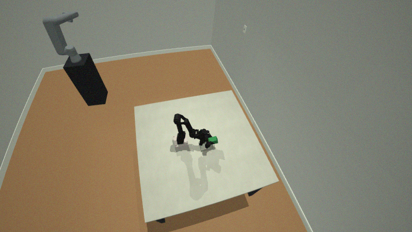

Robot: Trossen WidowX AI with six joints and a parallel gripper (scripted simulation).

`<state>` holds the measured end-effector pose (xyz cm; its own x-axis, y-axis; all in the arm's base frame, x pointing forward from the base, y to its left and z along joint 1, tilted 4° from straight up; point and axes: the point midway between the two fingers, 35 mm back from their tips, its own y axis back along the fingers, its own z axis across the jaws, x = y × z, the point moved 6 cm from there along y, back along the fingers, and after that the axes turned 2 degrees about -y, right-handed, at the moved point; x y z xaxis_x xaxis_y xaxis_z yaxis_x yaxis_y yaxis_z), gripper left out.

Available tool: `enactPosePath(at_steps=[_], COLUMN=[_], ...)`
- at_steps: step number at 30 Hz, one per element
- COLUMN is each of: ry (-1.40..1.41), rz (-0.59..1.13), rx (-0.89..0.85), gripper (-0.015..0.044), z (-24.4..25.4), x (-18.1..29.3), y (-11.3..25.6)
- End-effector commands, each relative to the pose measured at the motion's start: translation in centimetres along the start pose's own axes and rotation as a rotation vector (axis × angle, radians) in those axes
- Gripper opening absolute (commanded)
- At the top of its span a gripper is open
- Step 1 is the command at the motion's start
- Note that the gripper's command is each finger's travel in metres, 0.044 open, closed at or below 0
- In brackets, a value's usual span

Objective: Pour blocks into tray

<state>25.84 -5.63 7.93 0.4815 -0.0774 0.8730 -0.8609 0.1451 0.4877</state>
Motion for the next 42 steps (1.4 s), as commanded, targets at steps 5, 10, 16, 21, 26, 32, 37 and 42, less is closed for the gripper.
enactPosePath(at_steps=[5, 10, 16, 21, 26, 32, 37, 42], ry=[-0.006, -0.006, -0.006, -0.006, -0.006, -0.007, -0.007, -0.006], rz=[0.049, 0.081, 0.119, 0.151, 0.183, 0.221, 0.248, 0.249], rx=[-0.009, -0.012, -0.014, -0.017, -0.019, -0.021, -0.023, -0.022], gripper=[0.0, 0.0, 0.0, 0.0, 0.0, 0.0, 0.0, 0.0], z=[0.0, 0.0, 0.0, 0.0, -0.1, -0.1, -0.1, -0.1], x=[-0.5, -0.7, -0.9, -1.0, -1.2, -1.3, -1.3, -1.3], y=[0.0, 0.1, 0.2, 0.5, 0.7, 1.1, 1.5, 1.5])
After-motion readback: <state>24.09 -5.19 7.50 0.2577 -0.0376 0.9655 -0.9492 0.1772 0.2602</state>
